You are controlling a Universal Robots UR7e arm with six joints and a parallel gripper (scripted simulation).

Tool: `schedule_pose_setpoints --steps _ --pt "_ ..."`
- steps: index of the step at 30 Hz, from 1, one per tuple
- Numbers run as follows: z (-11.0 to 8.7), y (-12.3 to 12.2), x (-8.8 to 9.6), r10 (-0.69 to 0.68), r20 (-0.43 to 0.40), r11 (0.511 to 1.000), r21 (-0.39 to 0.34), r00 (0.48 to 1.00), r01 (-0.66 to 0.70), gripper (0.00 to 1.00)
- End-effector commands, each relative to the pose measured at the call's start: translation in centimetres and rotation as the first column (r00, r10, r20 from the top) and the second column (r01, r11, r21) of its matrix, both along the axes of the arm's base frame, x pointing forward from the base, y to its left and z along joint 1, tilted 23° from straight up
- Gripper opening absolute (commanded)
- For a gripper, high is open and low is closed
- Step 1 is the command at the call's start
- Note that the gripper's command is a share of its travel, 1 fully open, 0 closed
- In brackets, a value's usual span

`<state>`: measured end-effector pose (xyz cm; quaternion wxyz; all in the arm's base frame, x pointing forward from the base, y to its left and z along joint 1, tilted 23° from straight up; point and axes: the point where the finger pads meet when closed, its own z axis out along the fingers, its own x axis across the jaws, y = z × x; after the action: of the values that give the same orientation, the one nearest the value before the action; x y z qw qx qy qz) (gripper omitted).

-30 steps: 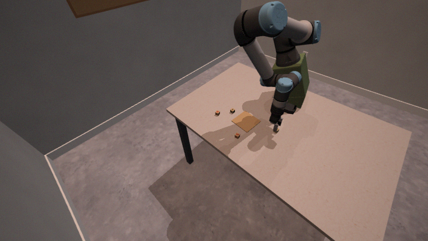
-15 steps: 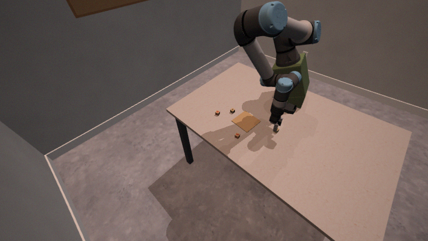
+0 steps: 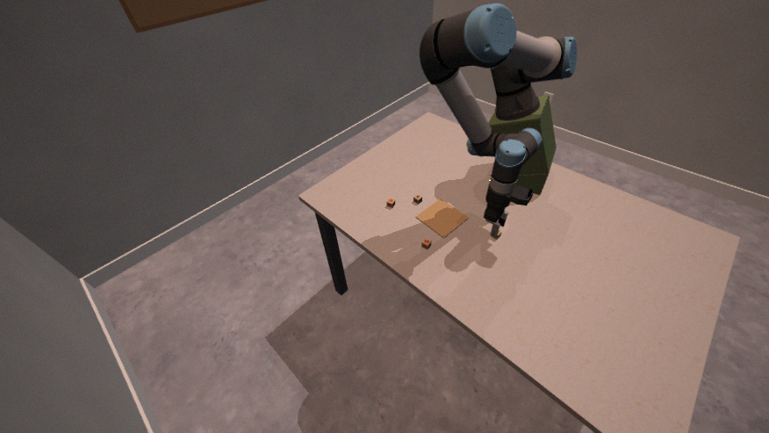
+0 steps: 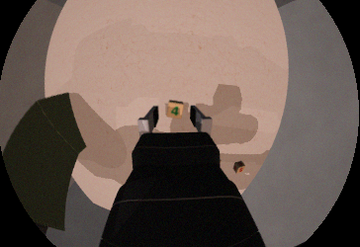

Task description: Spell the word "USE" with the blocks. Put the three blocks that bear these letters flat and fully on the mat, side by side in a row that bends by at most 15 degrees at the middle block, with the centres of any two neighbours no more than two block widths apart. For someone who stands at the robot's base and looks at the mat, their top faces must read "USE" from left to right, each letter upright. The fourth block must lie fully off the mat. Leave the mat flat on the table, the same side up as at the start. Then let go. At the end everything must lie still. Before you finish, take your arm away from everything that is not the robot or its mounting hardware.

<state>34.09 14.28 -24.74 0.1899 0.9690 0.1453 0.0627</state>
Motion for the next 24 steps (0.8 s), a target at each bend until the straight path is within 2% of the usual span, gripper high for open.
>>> schedule_pose_setpoints --steps 1,11,24 --pt "-0.4 -0.2 0.1 0.000 0.001 1.000 0.000 1.000 0.000 1.00" --pt "-2.2 -0.8 0.4 0.000 0.001 1.000 0.000 1.000 0.000 1.00" --pt "-2.8 -1.1 0.6 0.000 0.001 1.000 0.000 1.000 0.000 1.00"
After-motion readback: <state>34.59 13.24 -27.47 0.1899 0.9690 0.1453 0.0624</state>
